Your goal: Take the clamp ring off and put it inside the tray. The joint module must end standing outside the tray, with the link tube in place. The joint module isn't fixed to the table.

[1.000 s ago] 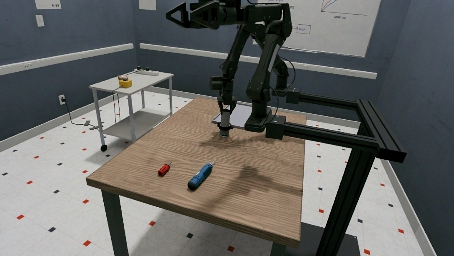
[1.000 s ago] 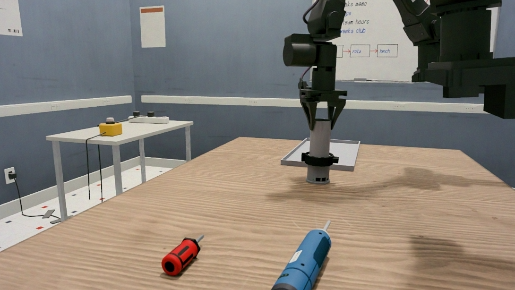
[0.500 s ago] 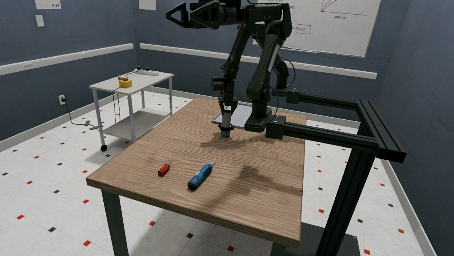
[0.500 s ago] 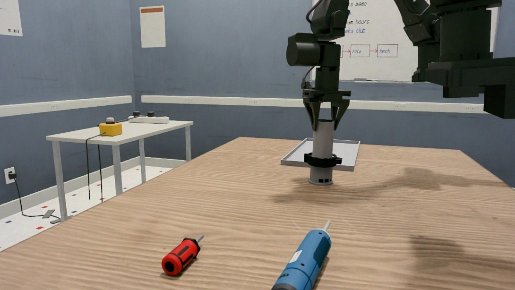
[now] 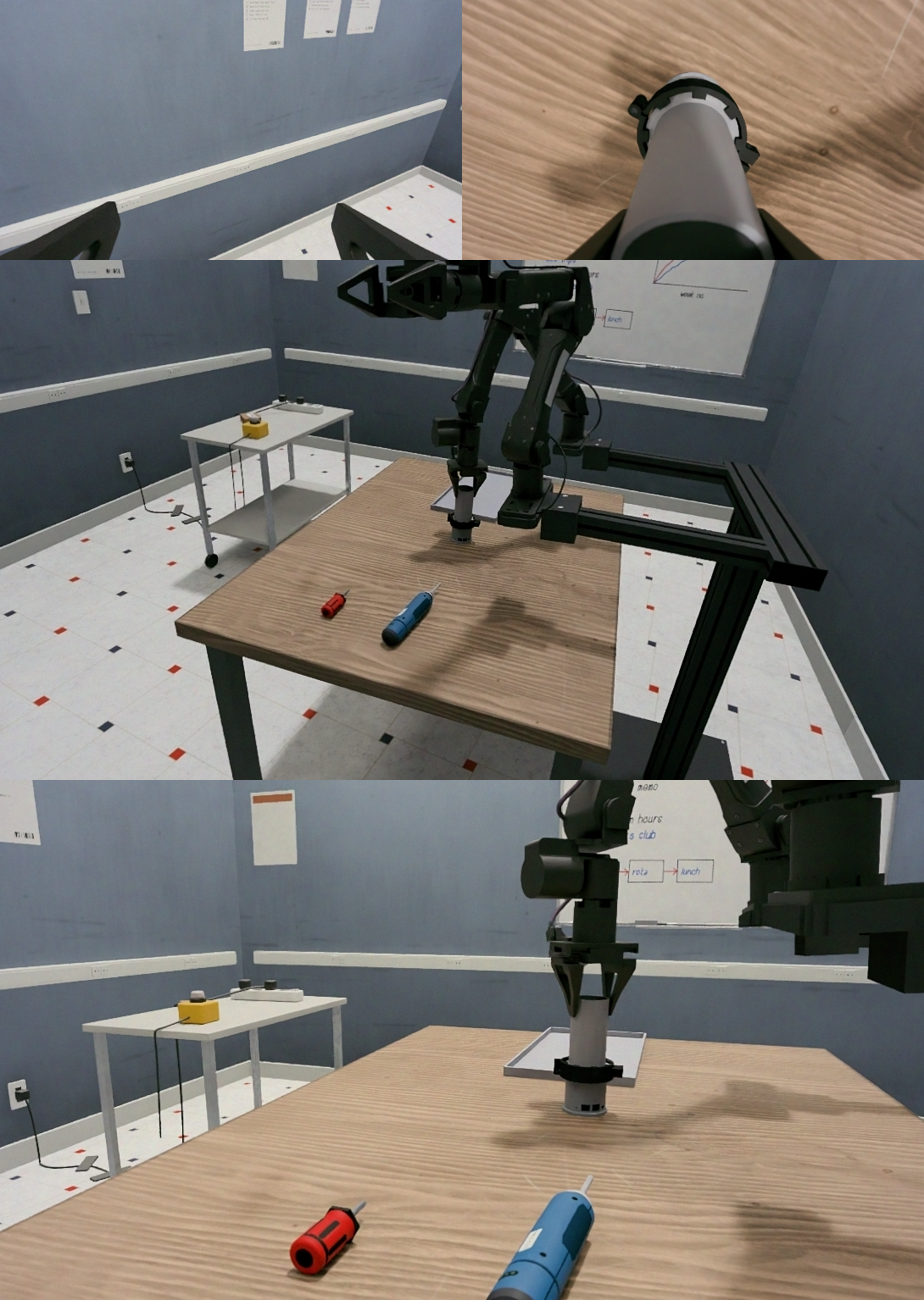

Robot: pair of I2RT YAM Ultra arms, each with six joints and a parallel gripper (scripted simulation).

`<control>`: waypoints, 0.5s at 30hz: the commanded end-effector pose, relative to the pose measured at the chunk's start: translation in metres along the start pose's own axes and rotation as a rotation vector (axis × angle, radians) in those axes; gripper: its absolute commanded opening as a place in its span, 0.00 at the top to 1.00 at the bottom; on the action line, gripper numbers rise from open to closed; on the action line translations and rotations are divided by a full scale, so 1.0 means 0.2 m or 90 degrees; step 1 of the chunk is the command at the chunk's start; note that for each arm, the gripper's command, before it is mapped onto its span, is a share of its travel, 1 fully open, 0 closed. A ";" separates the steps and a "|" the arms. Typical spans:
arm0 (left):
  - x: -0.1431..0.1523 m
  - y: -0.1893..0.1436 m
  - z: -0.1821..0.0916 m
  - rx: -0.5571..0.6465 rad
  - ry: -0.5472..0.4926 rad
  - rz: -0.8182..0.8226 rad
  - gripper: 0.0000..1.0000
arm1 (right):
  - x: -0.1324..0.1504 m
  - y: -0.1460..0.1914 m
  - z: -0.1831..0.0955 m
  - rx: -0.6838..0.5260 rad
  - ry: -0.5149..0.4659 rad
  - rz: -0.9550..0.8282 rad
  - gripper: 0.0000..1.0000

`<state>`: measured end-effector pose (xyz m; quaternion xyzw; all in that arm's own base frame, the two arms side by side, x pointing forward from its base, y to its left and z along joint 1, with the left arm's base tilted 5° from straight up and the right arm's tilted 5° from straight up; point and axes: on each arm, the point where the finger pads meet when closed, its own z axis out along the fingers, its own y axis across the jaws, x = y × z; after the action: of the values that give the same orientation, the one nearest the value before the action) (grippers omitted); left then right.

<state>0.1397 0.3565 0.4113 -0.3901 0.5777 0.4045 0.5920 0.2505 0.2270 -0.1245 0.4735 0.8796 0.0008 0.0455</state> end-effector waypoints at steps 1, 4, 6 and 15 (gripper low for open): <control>-0.04 0.02 -0.02 -0.009 0.003 -0.008 0.00 | 0.05 -0.01 -0.02 0.000 0.011 -0.003 0.52; -0.04 0.02 -0.02 -0.009 0.003 -0.008 0.00 | 0.05 -0.01 -0.02 0.001 0.010 -0.003 0.52; -0.04 0.02 -0.02 -0.009 0.003 -0.008 0.00 | 0.05 -0.01 -0.02 0.001 0.010 -0.003 0.52; -0.04 0.02 -0.02 -0.009 0.003 -0.008 0.00 | 0.05 -0.02 -0.01 0.003 0.010 -0.003 0.52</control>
<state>0.1397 0.3565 0.4113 -0.3901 0.5777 0.4045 0.5920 0.2478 0.2297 -0.1248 0.4738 0.8796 0.0018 0.0425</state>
